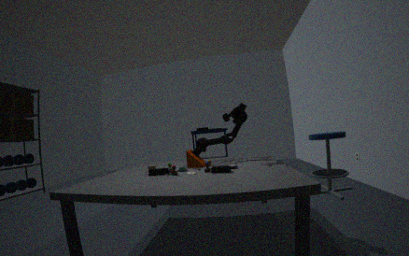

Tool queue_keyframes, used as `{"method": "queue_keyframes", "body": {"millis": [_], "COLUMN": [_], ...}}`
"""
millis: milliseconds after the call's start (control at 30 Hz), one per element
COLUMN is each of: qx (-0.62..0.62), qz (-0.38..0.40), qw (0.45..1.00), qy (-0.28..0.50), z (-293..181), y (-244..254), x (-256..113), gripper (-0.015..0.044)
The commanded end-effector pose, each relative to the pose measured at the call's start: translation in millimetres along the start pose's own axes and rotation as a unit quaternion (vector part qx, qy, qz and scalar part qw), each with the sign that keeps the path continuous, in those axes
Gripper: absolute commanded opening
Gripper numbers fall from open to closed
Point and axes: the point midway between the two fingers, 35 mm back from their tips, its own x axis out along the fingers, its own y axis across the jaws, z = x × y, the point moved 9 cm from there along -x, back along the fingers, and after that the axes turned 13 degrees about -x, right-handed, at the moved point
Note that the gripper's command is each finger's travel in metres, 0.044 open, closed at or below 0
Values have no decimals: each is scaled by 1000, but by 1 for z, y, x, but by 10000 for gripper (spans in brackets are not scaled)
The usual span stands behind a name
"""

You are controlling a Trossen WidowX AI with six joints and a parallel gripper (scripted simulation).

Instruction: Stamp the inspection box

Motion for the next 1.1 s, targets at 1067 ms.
{"method": "queue_keyframes", "body": {"millis": [1067], "qx": [569], "qz": [498], "qw": [606], "qy": [-248], "z": [6], "y": [199], "x": [446], "gripper": [221]}}
